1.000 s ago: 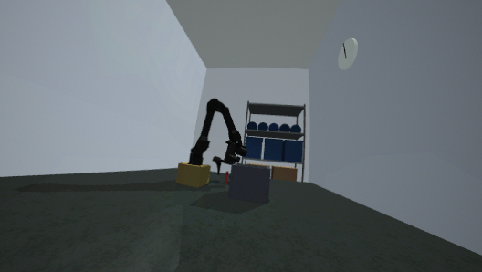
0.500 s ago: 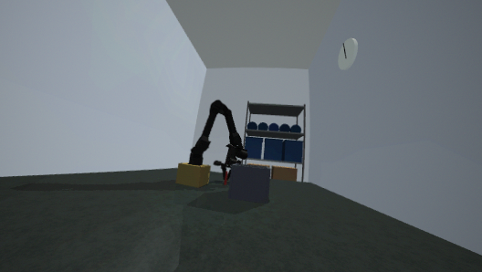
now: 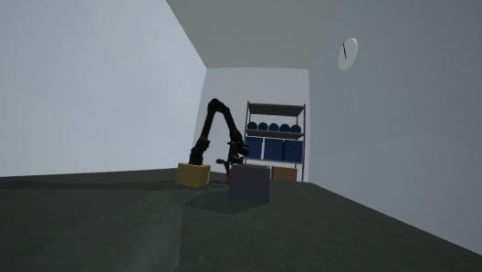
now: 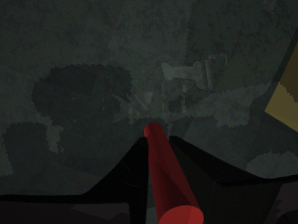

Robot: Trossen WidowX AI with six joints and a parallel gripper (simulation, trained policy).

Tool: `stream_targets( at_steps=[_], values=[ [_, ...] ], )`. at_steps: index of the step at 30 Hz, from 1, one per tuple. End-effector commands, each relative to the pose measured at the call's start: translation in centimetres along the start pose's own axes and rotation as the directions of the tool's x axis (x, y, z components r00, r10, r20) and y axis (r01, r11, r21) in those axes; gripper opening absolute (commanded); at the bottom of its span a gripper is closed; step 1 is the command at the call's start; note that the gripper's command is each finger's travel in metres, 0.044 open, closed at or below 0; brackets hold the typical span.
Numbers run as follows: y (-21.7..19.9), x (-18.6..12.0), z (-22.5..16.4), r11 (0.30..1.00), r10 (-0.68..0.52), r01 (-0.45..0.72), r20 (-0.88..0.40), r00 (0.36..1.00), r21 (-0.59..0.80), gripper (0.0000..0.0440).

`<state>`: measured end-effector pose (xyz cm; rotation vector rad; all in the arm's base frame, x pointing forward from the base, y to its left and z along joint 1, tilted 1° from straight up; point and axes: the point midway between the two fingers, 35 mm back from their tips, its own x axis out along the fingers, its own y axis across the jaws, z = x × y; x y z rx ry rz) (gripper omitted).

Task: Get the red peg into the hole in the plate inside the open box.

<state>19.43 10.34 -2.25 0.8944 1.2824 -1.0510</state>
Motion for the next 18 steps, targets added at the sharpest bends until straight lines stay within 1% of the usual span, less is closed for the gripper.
stream_targets(
  at_steps=[1, 9, 18],
  values=[
    [0.7, -0.8, 0.0, 0.999, 0.028, -0.028, -0.013, 1.0, 0.022, 0.0],
    [2.3, -3.2, 0.5, 0.993, 0.105, -0.103, -0.031, 0.994, 0.056, 0.0],
    [4.2, -6.6, 1.6, 0.979, 0.193, -0.189, -0.038, 0.981, 0.078, 0.0]
  ],
)
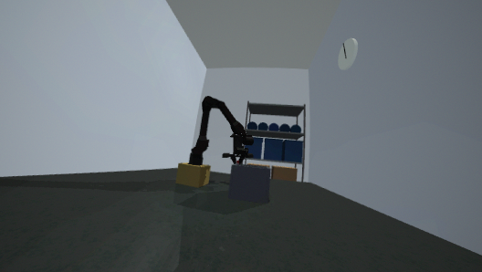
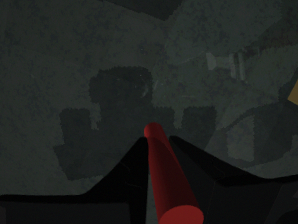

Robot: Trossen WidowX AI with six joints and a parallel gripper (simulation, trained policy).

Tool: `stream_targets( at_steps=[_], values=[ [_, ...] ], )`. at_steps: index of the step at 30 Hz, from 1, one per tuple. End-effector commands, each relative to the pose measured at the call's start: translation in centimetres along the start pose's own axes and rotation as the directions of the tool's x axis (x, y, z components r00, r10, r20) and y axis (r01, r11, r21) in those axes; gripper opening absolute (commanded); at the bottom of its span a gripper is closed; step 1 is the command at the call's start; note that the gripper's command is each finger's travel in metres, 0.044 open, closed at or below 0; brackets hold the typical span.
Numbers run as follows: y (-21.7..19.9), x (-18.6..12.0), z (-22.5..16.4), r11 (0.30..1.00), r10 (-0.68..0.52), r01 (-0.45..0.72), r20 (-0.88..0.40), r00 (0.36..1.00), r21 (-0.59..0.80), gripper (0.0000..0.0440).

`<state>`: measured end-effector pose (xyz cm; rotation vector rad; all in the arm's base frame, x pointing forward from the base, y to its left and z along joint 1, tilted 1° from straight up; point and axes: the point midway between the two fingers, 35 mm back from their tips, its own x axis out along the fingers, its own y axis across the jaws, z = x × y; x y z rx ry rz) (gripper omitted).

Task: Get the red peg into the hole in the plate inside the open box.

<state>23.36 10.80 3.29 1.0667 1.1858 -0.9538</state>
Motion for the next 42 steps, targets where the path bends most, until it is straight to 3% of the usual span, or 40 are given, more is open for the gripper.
stream_targets(
  at_steps=[1, 20, 42],
  values=[
    [1.0, -1.2, 0.4, 1.0, 0.03, -0.03, -0.004, 1.0, 0.002, 0.0],
    [3.9, -7.4, 6.6, 0.996, 0.078, -0.08, 0.057, 0.995, 0.03, 0.0],
    [3.2, -8.0, 13.9, 0.995, 0.017, -0.028, 0.109, 0.994, 0.097, 0.0]
  ],
)
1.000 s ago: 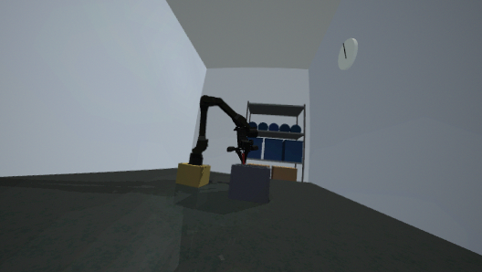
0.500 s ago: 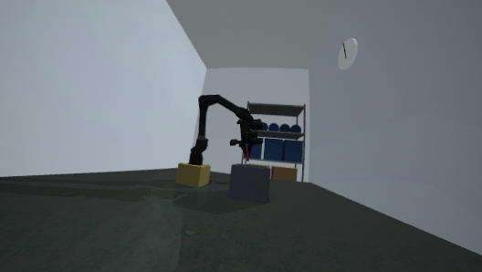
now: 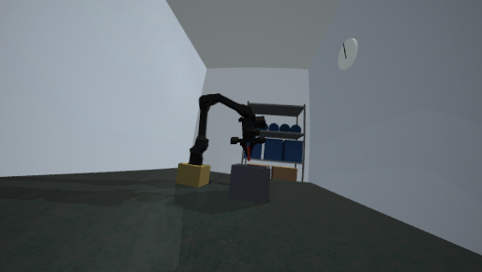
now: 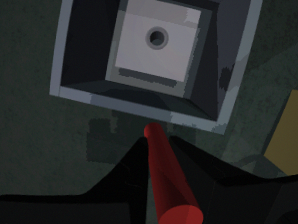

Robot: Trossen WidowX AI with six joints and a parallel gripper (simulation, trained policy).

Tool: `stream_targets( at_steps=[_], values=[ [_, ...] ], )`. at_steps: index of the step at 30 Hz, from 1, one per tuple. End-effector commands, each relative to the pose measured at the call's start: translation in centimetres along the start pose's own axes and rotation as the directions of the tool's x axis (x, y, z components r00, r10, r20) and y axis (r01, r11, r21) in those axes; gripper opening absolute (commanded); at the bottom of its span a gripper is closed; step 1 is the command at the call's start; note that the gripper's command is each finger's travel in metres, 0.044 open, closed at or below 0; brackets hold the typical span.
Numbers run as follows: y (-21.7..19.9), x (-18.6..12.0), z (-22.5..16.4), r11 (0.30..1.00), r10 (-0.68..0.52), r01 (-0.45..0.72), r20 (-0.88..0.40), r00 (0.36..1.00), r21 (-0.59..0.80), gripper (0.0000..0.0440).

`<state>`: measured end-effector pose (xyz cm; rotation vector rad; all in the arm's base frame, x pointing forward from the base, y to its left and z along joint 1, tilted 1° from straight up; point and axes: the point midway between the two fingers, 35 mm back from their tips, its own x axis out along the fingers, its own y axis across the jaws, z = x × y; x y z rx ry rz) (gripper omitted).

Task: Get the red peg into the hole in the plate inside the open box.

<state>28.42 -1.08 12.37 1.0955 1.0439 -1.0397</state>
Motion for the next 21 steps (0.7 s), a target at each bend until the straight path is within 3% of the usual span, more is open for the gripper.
stream_targets(
  at_steps=[1, 21],
  values=[
    [0.0, 0.2, 0.9, 1.0, -0.01, 0.01, 0.005, 1.0, 0.002, 0.0],
    [-0.5, 3.3, 5.1, 0.997, -0.072, 0.072, -0.015, 0.997, 0.032, 0.0001]
  ],
)
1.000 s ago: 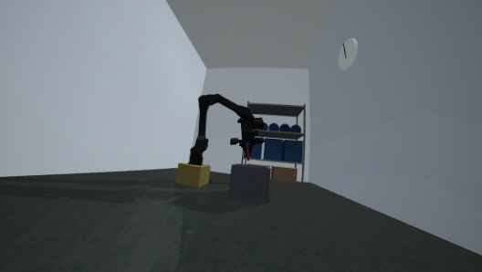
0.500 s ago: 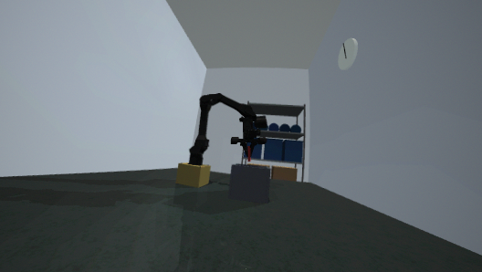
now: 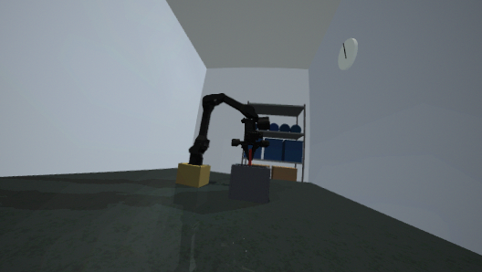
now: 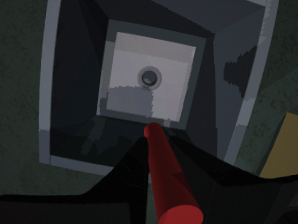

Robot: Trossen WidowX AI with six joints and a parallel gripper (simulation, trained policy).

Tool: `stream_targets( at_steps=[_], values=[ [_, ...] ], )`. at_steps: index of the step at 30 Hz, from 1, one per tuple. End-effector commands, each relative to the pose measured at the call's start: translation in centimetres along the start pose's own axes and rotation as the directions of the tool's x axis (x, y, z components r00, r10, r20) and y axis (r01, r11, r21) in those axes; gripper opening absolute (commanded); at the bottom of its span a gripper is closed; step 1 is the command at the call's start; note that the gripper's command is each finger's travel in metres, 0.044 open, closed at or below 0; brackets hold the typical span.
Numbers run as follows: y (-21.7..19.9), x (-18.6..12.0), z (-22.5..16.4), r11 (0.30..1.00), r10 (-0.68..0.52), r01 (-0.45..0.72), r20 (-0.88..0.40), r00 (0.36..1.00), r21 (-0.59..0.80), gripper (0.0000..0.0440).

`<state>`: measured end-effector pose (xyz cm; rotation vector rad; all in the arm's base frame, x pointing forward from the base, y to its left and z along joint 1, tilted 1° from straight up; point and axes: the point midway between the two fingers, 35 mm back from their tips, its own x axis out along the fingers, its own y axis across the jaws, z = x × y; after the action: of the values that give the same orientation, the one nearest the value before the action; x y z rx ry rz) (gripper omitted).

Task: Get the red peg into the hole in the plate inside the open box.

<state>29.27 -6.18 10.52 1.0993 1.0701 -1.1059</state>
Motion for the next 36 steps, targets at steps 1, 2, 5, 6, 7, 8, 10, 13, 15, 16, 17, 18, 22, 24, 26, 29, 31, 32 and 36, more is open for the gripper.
stream_targets(
  at_steps=[1, 2, 5, 6, 7, 8, 10, 13, 15, 16, 17, 18, 22, 24, 26, 29, 31, 32, 36],
  values=[
    [-0.3, 1.0, 0.4, 1.0, -0.017, 0.017, -0.013, 1.0, 0.002, 0.0001],
    [-0.3, 1.3, 0.5, 1.0, -0.019, 0.02, -0.015, 1.0, 0.004, 0.0001],
    [-0.4, 2.2, 0.8, 1.0, -0.025, 0.025, -0.024, 0.999, 0.011, 0.0],
    [-0.4, 2.4, 0.9, 1.0, -0.026, 0.027, -0.027, 0.999, 0.013, 0.0],
    [-0.4, 2.7, 1.0, 1.0, -0.027, 0.027, -0.03, 0.999, 0.015, 0.0],
    [-0.4, 2.9, 1.1, 0.999, -0.027, 0.028, -0.033, 0.999, 0.017, 0.0],
    [-0.3, 3.4, 1.3, 0.999, -0.027, 0.027, -0.037, 0.999, 0.02, 0.0],
    [-0.3, 4.0, 1.8, 0.999, -0.026, 0.027, -0.041, 0.999, 0.023, 0.0],
    [-0.3, 4.4, 2.0, 0.999, -0.026, 0.027, -0.044, 0.999, 0.024, 0.0002],
    [-0.3, 4.6, 2.1, 0.999, -0.026, 0.028, -0.046, 0.999, 0.024, 0.0003],
    [-0.3, 4.9, 2.2, 0.999, -0.027, 0.028, -0.048, 0.999, 0.024, 0.0003],
    [-0.3, 5.1, 2.3, 0.999, -0.027, 0.028, -0.05, 0.998, 0.023, 0.0004],
    [-0.3, 6.0, 2.4, 0.999, -0.03, 0.031, -0.058, 0.998, 0.016, 0.0001],
    [-0.3, 6.5, 2.5, 0.999, -0.032, 0.032, -0.06, 0.998, 0.009, 0.0],
    [-0.3, 7.0, 2.6, 0.999, -0.034, 0.034, -0.061, 0.998, 0.002, 0.0],
    [-0.2, 7.6, 2.7, 0.999, -0.039, 0.038, -0.06, 0.997, -0.009, 0.0],
    [-0.2, 7.9, 2.8, 0.999, -0.045, 0.044, -0.058, 0.997, -0.017, 0.0002],
    [-0.2, 8.0, 2.8, 0.999, -0.048, 0.047, -0.058, 0.997, -0.021, 0.0007],
    [-0.1, 8.5, 3.0, 0.998, -0.06, 0.058, -0.059, 0.996, -0.037, 0.0067]
  ],
)
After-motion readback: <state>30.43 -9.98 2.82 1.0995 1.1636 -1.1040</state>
